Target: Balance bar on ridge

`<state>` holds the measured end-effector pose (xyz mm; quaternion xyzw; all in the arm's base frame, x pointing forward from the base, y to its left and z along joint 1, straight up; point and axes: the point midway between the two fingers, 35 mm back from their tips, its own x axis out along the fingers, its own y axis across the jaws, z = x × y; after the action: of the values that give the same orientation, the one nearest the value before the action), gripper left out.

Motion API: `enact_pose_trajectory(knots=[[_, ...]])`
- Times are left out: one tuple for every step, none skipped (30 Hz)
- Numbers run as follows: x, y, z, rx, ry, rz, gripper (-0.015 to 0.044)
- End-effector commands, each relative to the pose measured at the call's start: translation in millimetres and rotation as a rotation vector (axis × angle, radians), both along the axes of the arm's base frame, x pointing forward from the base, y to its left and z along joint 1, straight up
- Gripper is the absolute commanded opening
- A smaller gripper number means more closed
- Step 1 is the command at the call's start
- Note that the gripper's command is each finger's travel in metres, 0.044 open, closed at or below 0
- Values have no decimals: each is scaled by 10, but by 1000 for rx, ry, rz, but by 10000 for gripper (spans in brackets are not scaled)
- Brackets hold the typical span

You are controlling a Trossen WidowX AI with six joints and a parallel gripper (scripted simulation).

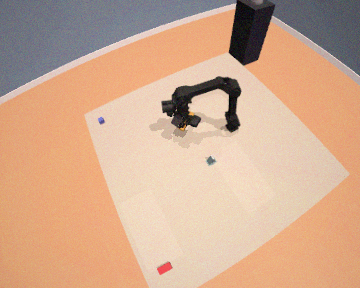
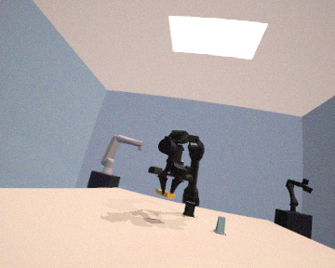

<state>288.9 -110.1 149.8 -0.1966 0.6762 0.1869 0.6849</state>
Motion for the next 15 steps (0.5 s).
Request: enact_pose_trajectory(knots=[[-21,14,128,1,-9,4,0],[-22,14,132,1,-9,5,0],[-20,20,132,1,-9,3,0],[-13,39,132,1,-9,-1,0],[-2,69,132,1,-9,-8,0],[12,107,132,2,-9,-16,0],[24,145,133,2,-9,-24,0],[36,182,133,3,-10,-32,0],[48,220,133,3,-10,-40,0],[59,258,133,4,-10,-48,0],[70,297,133,4,-10,-56,0],[80,335,133,5,-10,-64,0],[90,373,133,5,-10,-72,0],[99,412,134,6,-11,-81,0],[108,451,134,6,-11,-89,0]])
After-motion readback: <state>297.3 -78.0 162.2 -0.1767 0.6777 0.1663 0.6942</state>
